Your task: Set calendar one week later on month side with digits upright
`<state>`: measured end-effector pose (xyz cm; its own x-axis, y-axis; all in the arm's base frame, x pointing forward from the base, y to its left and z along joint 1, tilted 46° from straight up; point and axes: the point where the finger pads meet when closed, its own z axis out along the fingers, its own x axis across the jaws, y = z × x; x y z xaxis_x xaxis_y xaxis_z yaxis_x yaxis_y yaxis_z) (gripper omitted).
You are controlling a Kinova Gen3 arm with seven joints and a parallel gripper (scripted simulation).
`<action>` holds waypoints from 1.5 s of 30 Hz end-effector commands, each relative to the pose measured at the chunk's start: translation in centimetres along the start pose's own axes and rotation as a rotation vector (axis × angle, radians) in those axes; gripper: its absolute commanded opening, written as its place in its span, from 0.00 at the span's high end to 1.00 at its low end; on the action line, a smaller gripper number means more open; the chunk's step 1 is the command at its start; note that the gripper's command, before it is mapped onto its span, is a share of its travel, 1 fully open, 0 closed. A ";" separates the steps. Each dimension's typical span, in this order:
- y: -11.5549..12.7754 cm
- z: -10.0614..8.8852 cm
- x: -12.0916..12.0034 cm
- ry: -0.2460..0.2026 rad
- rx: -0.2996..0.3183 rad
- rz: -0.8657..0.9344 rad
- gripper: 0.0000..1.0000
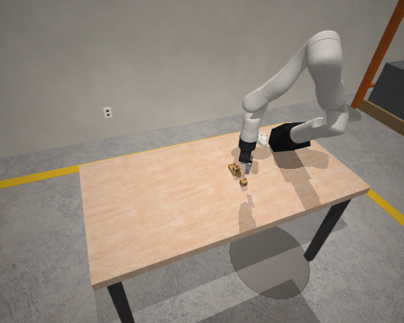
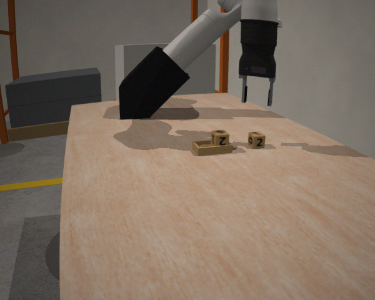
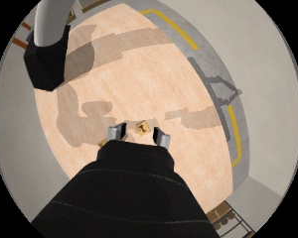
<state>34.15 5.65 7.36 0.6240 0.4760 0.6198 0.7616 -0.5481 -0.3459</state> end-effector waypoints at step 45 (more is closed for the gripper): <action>0.7 0.8 0.2 0.008 -0.004 0.967 0.13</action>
<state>35.09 5.74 6.68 0.9803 -0.1775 0.0862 -0.0670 -0.7101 -0.7009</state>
